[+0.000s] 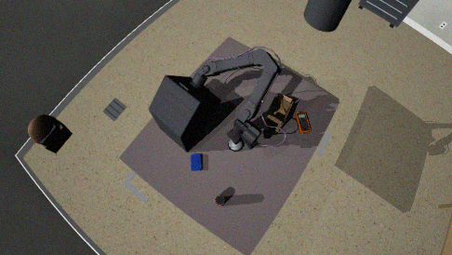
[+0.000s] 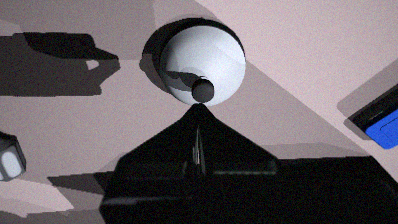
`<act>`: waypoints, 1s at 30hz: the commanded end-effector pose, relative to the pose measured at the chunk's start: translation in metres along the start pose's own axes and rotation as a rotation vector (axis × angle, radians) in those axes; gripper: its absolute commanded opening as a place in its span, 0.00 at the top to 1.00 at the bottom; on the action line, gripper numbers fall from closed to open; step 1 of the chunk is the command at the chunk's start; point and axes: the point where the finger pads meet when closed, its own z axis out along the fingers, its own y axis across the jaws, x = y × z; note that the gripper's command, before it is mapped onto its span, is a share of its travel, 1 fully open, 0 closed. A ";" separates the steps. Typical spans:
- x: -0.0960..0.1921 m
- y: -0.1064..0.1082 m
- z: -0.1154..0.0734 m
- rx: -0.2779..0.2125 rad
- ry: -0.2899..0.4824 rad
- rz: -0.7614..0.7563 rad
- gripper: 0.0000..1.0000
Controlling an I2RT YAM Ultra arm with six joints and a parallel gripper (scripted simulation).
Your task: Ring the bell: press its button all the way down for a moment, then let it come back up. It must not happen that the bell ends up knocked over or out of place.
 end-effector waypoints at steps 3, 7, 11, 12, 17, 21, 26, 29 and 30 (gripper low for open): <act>-0.013 0.003 -0.022 0.005 -0.016 -0.022 1.00; -0.013 0.002 -0.032 0.009 -0.016 -0.022 1.00; -0.013 0.002 -0.039 0.010 -0.015 -0.022 1.00; -0.013 0.002 -0.041 0.010 -0.015 -0.021 1.00; -0.011 -0.001 -0.041 0.010 -0.008 -0.013 1.00; -0.011 -0.001 -0.041 0.010 -0.008 -0.013 1.00; -0.011 -0.001 -0.041 0.010 -0.008 -0.013 1.00; -0.011 -0.001 -0.041 0.010 -0.008 -0.013 1.00; -0.011 -0.001 -0.041 0.010 -0.008 -0.013 1.00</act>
